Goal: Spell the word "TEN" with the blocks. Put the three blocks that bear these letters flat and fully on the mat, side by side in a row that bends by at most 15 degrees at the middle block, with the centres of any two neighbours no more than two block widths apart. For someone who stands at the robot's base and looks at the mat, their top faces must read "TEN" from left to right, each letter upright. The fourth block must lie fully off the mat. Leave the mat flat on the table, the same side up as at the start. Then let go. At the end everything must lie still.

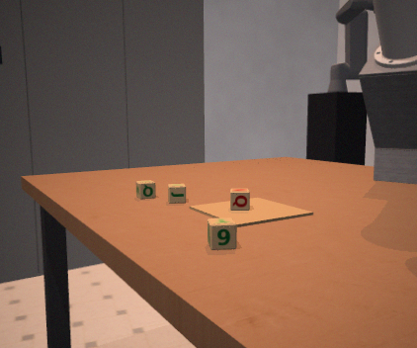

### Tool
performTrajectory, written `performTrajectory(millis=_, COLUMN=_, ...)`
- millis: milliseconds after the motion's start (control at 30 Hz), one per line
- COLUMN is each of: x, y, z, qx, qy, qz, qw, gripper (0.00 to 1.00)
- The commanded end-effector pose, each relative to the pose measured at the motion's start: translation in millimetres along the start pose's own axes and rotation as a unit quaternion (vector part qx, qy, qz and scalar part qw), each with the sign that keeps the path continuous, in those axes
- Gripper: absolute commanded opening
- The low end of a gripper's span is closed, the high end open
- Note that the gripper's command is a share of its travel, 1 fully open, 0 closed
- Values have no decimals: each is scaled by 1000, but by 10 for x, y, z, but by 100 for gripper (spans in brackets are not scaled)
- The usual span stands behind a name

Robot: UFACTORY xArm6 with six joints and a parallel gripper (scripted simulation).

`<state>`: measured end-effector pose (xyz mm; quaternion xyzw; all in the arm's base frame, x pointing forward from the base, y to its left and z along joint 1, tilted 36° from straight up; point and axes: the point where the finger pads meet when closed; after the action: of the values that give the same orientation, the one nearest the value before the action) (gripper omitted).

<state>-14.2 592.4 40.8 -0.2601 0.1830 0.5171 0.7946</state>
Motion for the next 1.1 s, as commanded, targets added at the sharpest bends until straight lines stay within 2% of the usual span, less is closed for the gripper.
performTrajectory(millis=0, x=-5, y=9, z=17, qx=0, qy=-1, qz=1, qw=1000, gripper=100)
performTrajectory(millis=700, x=20, y=-50, z=47, qx=1, qy=-1, qz=-6, qw=1000, gripper=100)
performTrajectory(millis=833, x=117, y=-302, z=162, qx=1, qy=-1, qz=-37, qw=999, gripper=100)
performTrajectory(millis=1033, x=305, y=-948, z=389, qx=1, qy=10, qz=-110, qw=994, gripper=100)
performTrajectory(millis=1067, x=305, y=-948, z=389, qx=1, qy=10, qz=-110, qw=994, gripper=100)
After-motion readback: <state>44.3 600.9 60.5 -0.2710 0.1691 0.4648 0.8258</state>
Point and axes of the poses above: the point where the finger pads meet when closed, its own x axis out along the fingers, its own y axis across the jaws, z = x × y, and after that the axes turned 1 degree about x, right-handed
